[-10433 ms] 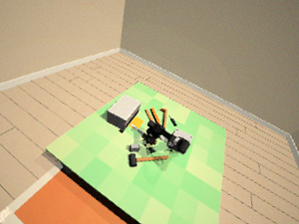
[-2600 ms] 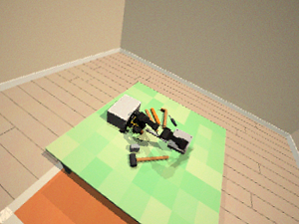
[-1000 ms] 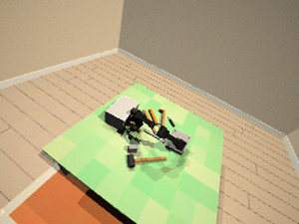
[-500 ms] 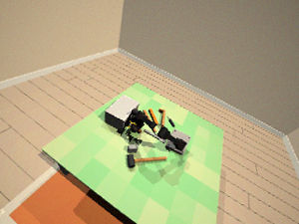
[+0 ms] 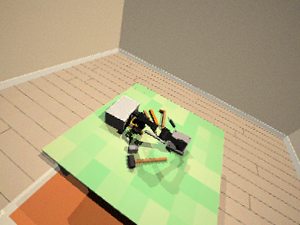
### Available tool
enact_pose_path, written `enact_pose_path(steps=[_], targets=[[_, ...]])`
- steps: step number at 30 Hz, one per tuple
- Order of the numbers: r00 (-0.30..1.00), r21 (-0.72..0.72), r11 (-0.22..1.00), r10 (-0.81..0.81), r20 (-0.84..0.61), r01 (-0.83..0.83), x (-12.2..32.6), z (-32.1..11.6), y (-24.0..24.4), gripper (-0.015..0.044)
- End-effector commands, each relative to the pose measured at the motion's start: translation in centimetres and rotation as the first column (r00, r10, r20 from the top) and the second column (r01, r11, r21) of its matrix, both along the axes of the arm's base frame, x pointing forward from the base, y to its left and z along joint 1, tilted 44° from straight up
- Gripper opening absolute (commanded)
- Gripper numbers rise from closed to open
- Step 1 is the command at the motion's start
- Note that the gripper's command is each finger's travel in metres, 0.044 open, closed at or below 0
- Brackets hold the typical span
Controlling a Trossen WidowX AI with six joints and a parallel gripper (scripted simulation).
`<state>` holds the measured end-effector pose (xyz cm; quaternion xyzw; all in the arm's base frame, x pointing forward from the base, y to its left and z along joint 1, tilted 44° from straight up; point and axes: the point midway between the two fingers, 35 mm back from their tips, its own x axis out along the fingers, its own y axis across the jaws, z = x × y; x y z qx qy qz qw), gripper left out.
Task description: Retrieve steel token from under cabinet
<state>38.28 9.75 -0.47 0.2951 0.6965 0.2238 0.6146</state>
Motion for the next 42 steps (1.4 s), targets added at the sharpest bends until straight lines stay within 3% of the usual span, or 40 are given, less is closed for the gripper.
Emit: enact_pose_path(steps=[1,42], targets=[[1.0,0.0,1.0,0.0,-0.005,0.0,-0.5,0.0,0.0,0.0],[1.0,0.0,1.0,0.0,-0.007,0.0,-4.4,0.6,0.4,0.0]])
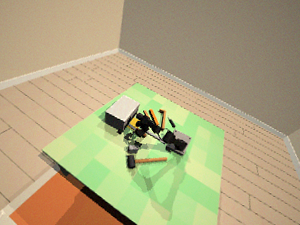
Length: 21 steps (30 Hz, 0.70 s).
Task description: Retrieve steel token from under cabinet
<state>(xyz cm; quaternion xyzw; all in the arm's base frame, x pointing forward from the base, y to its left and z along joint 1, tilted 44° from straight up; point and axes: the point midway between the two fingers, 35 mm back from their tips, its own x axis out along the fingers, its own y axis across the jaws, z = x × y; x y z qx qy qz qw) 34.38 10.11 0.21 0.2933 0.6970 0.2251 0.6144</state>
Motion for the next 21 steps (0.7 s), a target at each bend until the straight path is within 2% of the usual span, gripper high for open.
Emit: enact_pose_path(steps=[1,21], targets=[[1.0,0.0,1.0,-0.005,-0.008,0.005,-0.5,0.0,0.0,0.0],[1.0,0.0,1.0,-0.005,-0.009,0.005,-2.6,0.3,0.2,0.0]])
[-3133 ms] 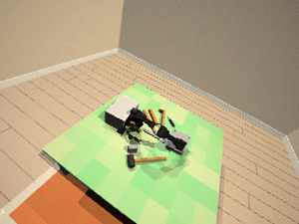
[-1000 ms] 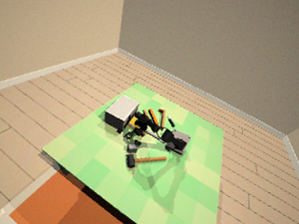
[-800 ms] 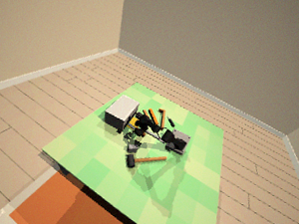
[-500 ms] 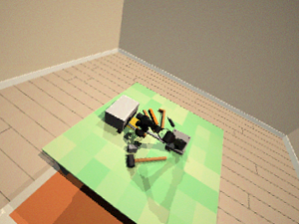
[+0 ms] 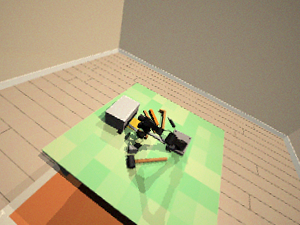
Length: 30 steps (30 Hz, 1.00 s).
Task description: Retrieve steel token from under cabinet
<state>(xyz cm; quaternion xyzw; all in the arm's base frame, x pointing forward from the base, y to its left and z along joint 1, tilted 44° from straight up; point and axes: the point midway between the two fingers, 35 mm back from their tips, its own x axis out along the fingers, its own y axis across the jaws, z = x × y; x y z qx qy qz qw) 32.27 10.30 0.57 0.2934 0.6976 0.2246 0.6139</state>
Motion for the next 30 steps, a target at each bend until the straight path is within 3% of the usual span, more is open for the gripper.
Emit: enact_pose_path(steps=[1,30], targets=[[1.0,0.001,1.0,-0.004,-0.007,0.005,-0.6,0.0,0.1,0.0],[1.0,0.001,1.0,-0.004,-0.009,0.005,-3.7,0.6,0.3,0.0]])
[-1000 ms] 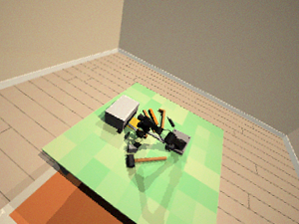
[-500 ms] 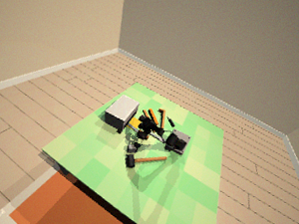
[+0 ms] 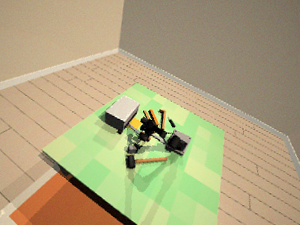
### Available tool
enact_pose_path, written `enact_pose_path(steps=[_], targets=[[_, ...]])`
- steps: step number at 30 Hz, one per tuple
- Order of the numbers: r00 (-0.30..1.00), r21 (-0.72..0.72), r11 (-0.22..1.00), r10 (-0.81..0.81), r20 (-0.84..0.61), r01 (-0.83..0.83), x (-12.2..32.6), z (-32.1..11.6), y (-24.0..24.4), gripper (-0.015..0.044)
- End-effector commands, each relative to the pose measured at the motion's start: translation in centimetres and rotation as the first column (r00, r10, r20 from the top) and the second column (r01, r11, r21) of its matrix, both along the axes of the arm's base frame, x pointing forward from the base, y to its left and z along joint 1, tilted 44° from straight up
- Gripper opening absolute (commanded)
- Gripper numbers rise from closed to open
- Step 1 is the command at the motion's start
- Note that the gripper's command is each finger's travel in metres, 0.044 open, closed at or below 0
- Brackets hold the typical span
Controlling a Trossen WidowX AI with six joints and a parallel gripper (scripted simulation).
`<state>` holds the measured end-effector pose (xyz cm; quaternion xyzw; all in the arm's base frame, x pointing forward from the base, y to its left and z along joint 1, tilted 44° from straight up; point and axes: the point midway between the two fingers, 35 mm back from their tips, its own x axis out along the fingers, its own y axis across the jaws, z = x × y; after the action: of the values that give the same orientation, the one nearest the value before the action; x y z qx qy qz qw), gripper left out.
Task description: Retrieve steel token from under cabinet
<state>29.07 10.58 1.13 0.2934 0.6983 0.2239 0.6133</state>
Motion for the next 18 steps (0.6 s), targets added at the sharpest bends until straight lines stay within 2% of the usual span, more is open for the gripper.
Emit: enact_pose_path(steps=[1,18], targets=[[1.0,0.002,1.0,-0.004,-0.007,0.004,-0.6,0.0,0.1,0.0],[1.0,0.002,1.0,-0.004,-0.008,0.004,-2.5,0.4,0.2,0.0]])
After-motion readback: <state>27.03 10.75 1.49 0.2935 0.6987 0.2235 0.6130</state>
